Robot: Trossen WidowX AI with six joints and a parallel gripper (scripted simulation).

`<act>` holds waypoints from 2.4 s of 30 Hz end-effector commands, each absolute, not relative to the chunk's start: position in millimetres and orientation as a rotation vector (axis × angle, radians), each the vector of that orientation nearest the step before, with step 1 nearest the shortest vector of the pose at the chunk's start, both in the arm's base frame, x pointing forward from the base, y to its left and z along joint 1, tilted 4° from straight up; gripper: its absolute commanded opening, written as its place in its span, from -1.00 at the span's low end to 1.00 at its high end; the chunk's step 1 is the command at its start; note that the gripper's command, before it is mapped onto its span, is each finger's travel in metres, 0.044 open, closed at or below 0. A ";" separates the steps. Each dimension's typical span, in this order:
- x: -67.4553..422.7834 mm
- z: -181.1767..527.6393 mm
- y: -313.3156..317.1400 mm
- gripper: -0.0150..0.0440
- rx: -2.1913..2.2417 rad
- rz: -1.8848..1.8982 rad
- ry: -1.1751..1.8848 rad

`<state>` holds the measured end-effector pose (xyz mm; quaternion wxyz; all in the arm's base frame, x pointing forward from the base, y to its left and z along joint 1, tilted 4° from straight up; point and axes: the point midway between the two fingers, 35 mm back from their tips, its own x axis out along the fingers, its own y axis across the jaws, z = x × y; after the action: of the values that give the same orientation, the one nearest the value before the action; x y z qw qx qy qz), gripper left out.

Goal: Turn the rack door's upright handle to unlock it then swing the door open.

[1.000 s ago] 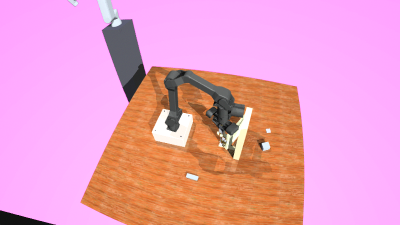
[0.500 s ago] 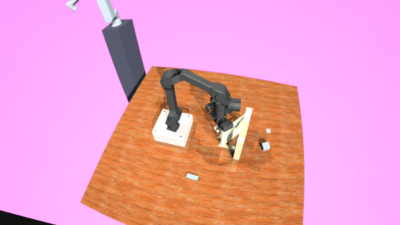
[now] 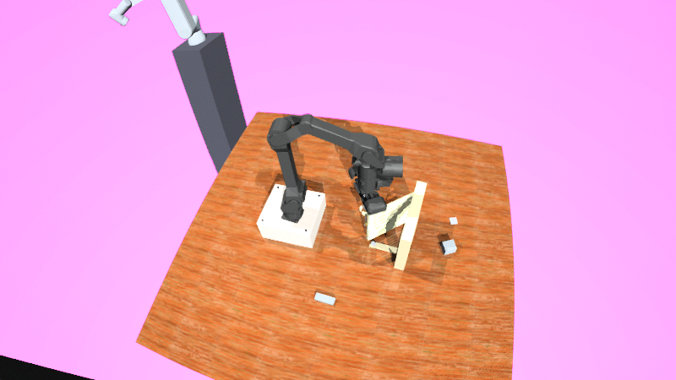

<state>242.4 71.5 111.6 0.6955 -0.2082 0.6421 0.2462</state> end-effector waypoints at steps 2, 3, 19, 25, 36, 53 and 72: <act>239.6 112.0 79.3 -0.46 -0.407 0.487 1.440; 238.8 112.0 81.1 -0.46 -0.396 0.478 1.442; 228.1 113.7 111.6 -0.46 -0.234 0.332 1.475; 225.6 114.5 123.8 -0.46 -0.171 0.276 1.484; 223.5 116.4 146.9 -0.46 -0.053 0.170 1.498; 227.6 120.2 185.5 -0.46 0.143 -0.008 1.509; 230.8 121.7 200.3 -0.46 0.220 -0.078 1.509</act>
<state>231.0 200.9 121.6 0.7234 0.0966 0.6830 -0.0298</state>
